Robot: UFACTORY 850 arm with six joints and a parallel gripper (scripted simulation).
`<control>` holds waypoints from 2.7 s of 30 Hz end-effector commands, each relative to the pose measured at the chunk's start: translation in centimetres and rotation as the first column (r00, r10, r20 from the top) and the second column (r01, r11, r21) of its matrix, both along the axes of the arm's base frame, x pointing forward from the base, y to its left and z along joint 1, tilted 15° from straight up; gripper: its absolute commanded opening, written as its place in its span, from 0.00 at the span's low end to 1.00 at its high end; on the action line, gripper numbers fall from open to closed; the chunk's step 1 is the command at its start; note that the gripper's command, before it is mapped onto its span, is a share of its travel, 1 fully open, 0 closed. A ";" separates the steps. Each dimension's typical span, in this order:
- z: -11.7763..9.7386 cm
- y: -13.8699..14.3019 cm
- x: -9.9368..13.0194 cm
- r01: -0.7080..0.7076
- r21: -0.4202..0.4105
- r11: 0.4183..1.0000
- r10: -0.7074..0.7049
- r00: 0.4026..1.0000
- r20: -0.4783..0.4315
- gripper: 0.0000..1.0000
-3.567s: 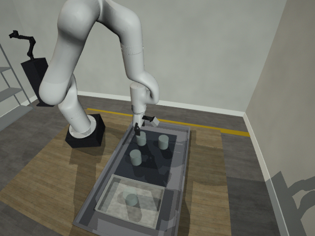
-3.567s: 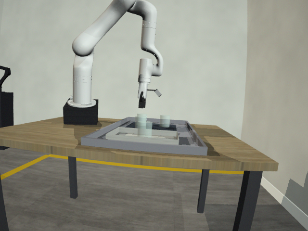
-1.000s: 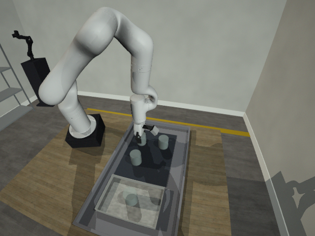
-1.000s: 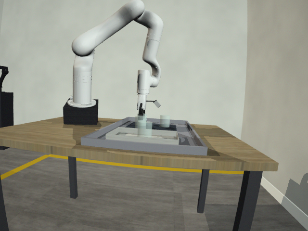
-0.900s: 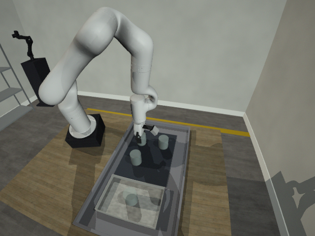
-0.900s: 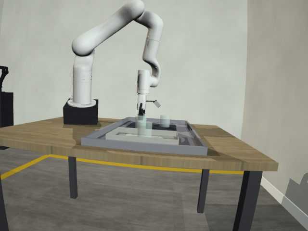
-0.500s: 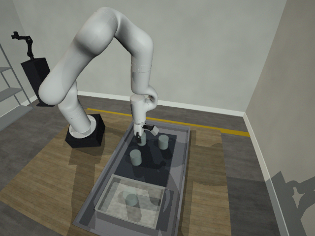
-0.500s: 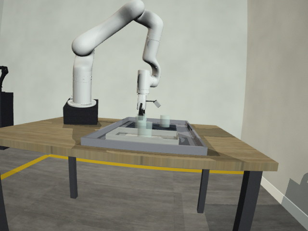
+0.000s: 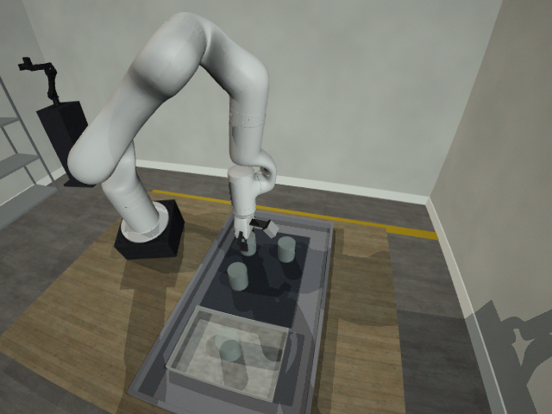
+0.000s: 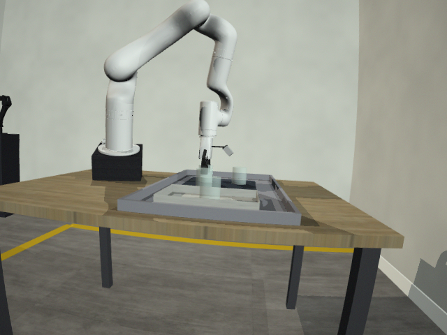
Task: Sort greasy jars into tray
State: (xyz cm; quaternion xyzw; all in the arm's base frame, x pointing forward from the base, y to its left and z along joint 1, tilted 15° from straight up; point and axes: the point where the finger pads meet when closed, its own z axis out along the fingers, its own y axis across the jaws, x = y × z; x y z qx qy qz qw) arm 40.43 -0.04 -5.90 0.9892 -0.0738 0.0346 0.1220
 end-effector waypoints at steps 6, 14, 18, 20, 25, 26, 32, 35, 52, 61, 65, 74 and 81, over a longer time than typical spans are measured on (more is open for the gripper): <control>0.0 0.0 0.1 0.000 0.000 1.000 0.000 1.000 0.001 0.83; 0.0 0.0 0.1 0.000 0.000 1.000 0.000 1.000 0.001 0.83; 0.0 0.0 0.1 0.000 0.000 1.000 0.000 1.000 0.001 0.80; 0.0 0.0 0.1 0.000 0.000 1.000 0.000 1.000 0.001 0.80; 0.0 0.0 0.1 0.000 0.000 1.000 0.000 1.000 0.001 0.80; 0.0 0.0 0.1 0.000 0.000 1.000 0.000 1.000 0.001 0.80; 0.0 0.0 0.1 0.000 0.000 1.000 0.000 1.000 0.001 0.77; 0.0 0.0 0.1 0.000 0.000 1.000 0.000 1.000 0.001 0.77; 0.0 0.0 0.1 0.000 0.000 1.000 0.000 1.000 0.001 0.74; 0.0 0.0 0.1 0.000 0.000 1.000 0.000 1.000 0.001 0.74; 0.0 0.0 0.1 0.000 0.000 1.000 0.000 1.000 0.001 0.74; 0.0 0.0 0.1 0.000 0.000 1.000 0.000 1.000 0.001 0.71; 0.0 0.0 0.1 0.000 0.000 1.000 0.000 1.000 0.001 0.71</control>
